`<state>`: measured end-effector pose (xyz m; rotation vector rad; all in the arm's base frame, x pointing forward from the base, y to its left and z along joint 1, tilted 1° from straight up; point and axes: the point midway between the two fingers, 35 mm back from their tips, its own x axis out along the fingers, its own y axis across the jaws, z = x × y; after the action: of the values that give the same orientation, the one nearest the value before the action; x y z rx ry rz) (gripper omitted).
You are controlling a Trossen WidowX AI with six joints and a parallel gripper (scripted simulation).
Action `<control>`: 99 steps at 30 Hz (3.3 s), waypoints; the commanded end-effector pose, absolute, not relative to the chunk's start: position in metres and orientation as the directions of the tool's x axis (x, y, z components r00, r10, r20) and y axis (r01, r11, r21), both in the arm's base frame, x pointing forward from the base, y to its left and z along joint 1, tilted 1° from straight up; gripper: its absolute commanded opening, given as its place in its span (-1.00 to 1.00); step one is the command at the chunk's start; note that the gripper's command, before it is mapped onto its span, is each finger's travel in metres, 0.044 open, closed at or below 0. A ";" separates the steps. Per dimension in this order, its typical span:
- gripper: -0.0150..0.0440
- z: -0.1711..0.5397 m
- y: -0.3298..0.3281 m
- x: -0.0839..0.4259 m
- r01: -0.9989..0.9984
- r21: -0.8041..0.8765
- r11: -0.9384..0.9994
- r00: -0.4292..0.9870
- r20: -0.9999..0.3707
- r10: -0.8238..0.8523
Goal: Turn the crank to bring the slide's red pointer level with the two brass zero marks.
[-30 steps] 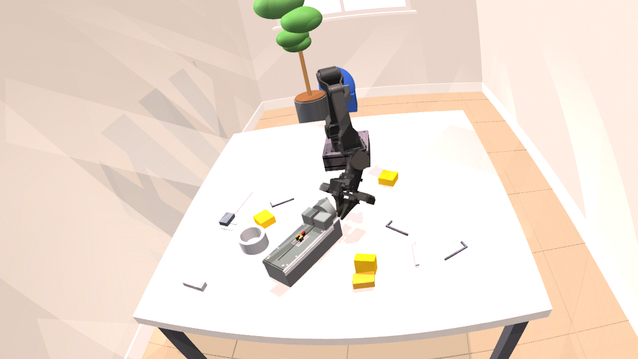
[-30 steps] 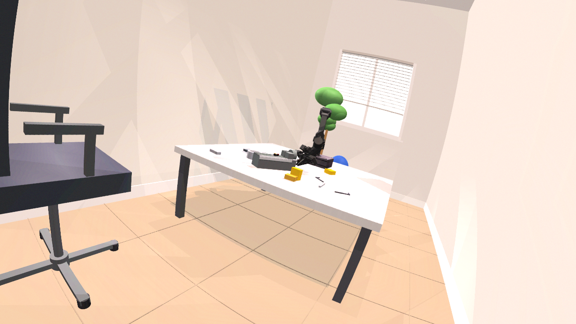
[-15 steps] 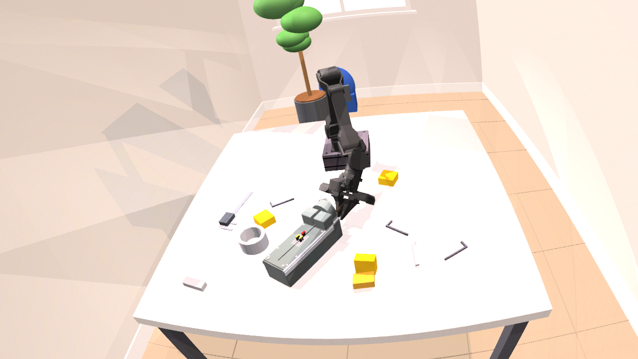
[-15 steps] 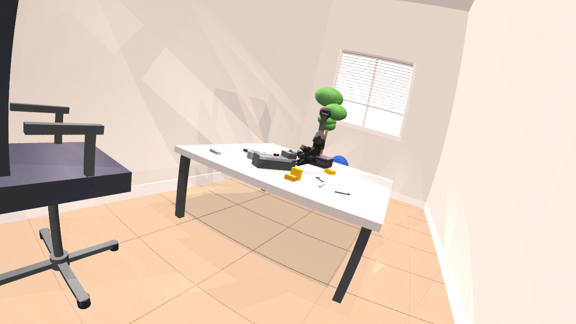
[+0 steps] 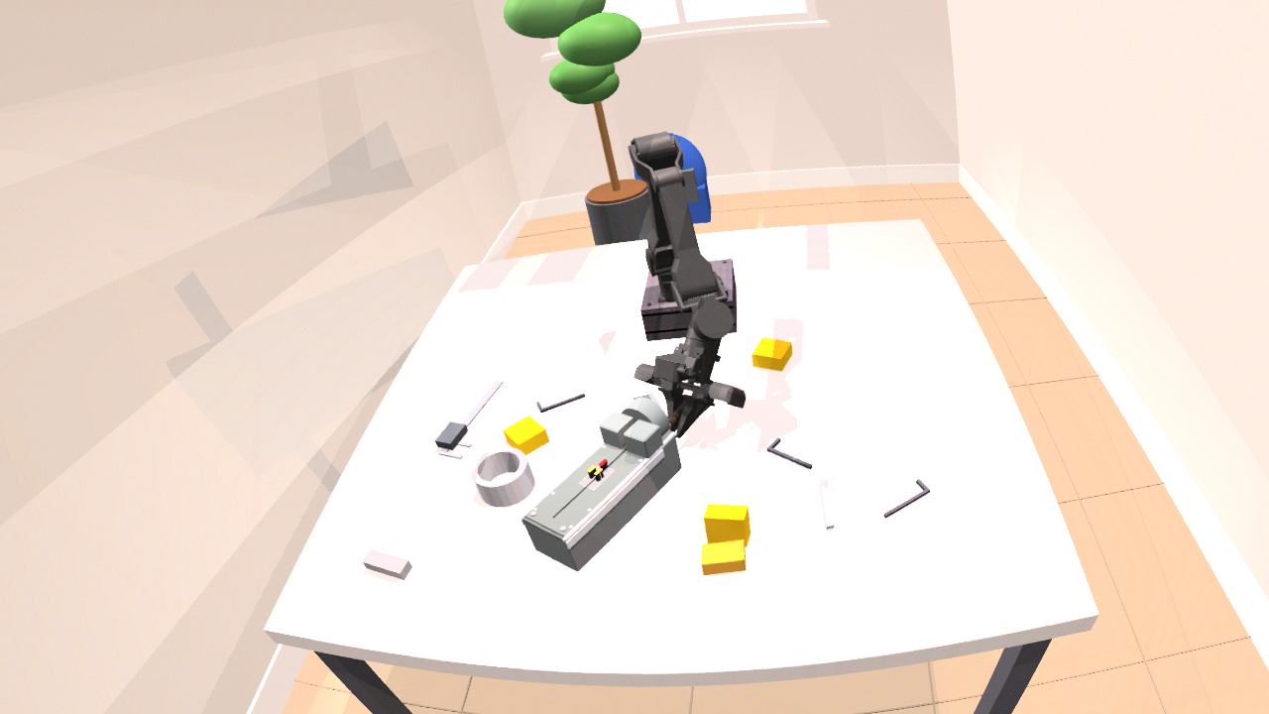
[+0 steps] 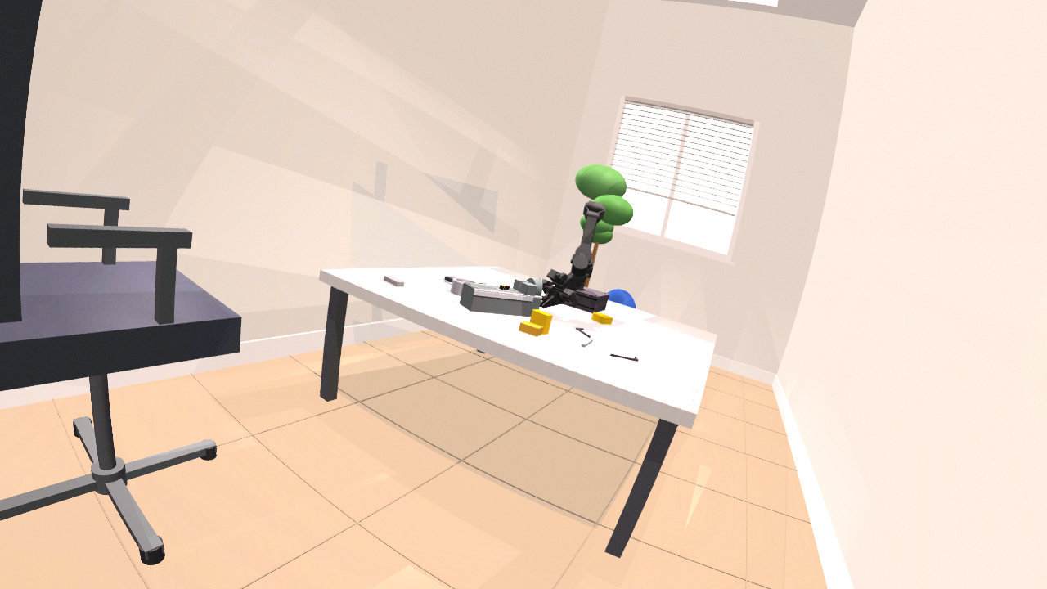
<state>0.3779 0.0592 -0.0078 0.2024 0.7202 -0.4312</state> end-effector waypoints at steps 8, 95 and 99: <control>-0.49 -0.012 0.051 0.374 0.460 0.018 0.888 0.653 -0.684 -0.325; 0.58 -0.010 0.055 0.376 0.445 0.034 0.895 0.667 -0.679 -0.307; 0.93 -0.010 0.055 0.376 0.445 0.034 0.895 0.667 -0.679 -0.307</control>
<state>0.3761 0.0549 -0.0097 0.2043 0.7248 -0.4272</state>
